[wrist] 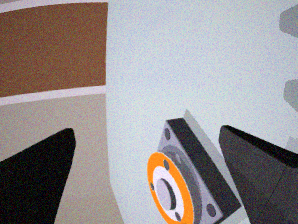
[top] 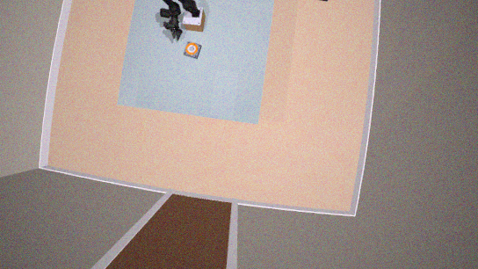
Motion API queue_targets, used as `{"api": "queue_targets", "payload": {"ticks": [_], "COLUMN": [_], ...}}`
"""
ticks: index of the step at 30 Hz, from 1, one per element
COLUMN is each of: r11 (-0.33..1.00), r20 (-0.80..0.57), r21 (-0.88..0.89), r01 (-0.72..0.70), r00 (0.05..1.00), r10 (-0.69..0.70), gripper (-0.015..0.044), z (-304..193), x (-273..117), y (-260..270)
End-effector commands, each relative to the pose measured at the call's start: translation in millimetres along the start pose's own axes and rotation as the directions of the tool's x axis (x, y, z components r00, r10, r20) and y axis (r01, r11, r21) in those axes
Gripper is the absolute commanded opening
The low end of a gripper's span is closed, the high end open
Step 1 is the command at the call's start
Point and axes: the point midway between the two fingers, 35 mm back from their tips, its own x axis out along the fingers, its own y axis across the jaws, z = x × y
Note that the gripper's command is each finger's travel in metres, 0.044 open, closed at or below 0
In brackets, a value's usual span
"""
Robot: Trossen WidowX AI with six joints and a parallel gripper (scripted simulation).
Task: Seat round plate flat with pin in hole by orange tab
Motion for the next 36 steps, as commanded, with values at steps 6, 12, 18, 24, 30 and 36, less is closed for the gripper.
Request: {"api": "queue_targets", "payload": {"ticks": [6, 12, 18, 24, 30, 36], "r11": [0.974, 0.901, 0.774, 0.461, 0.178, 0.084], "r20": [-0.074, -0.133, -0.175, -0.183, -0.092, -0.044], "r21": [-0.14, -0.313, -0.513, -0.815, -0.967, -0.991], "r01": [0.176, 0.3, 0.372, 0.351, 0.183, 0.104], "r00": [0.98, 0.926, 0.837, 0.6, 0.4, 0.341], "r10": [-0.187, -0.354, -0.518, -0.779, -0.912, -0.939], "gripper": [0.0243, 0.0085, 0.0, 0.0, 0.0, 0.0], "z": [0, -16, -40, -90, -118, -124], "x": [35, 62, 77, 66, 38, 26], "y": [-2, 7, 18, 25, 38, 44]}}
